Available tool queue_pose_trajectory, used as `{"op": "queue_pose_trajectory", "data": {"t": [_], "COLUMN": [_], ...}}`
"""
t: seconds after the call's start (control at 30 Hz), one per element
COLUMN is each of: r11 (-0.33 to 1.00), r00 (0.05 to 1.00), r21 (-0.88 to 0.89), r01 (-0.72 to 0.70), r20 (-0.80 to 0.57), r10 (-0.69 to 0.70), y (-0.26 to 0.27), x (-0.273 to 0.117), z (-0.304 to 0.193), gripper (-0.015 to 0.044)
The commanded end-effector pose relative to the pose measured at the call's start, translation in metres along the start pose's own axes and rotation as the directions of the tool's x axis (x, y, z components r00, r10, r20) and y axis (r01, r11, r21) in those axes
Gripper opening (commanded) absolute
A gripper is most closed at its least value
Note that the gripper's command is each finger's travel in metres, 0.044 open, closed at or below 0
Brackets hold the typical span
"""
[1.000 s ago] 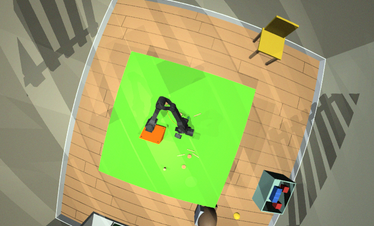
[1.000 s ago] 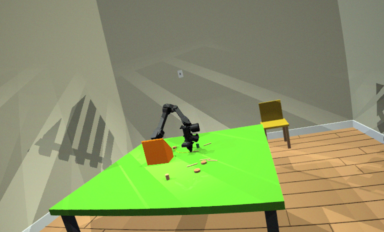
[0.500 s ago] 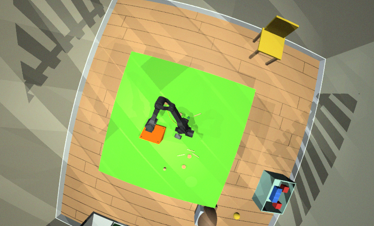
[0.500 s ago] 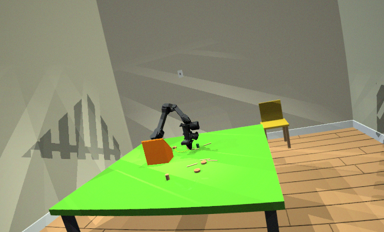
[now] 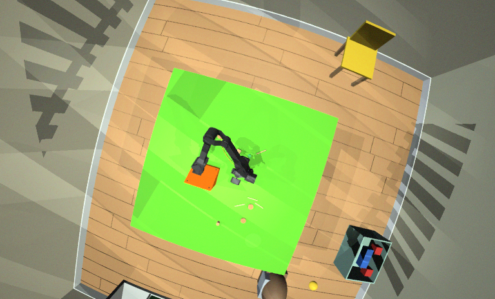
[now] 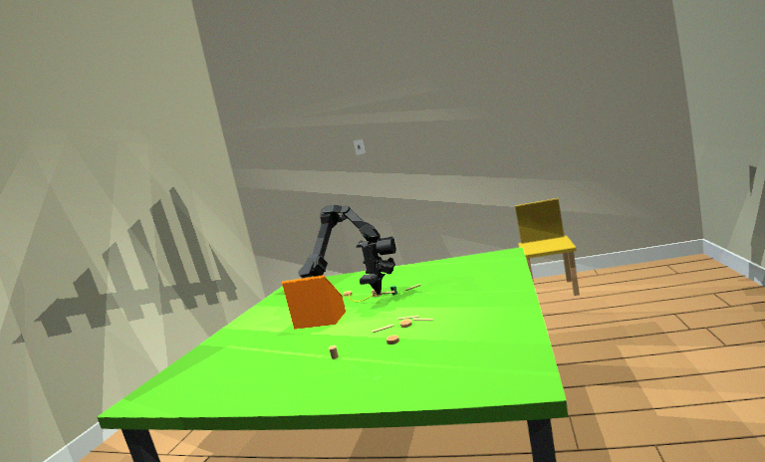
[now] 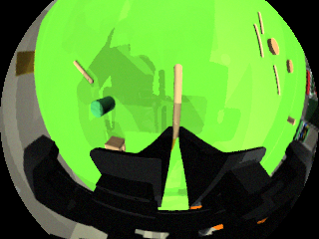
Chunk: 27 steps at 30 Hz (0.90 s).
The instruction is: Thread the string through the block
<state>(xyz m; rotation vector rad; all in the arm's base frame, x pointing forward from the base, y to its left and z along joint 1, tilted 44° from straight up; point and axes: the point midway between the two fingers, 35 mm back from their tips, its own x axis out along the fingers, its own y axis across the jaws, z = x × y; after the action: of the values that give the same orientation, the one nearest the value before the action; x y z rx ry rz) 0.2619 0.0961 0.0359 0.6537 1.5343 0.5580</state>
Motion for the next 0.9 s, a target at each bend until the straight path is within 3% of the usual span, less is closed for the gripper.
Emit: {"op": "queue_pose_trajectory", "data": {"t": [0.0,0.87], "r11": [1.0,1.0], "r00": [1.0,0.999], "r21": [-0.009,0.001], "r01": [0.004,-0.003], "r20": [0.004,0.048], "r10": [-0.004,0.003], "y": [0.001,0.008], "x": [-0.007,-0.031], "z": [0.001,-0.008], "gripper": [0.0,0.0]}}
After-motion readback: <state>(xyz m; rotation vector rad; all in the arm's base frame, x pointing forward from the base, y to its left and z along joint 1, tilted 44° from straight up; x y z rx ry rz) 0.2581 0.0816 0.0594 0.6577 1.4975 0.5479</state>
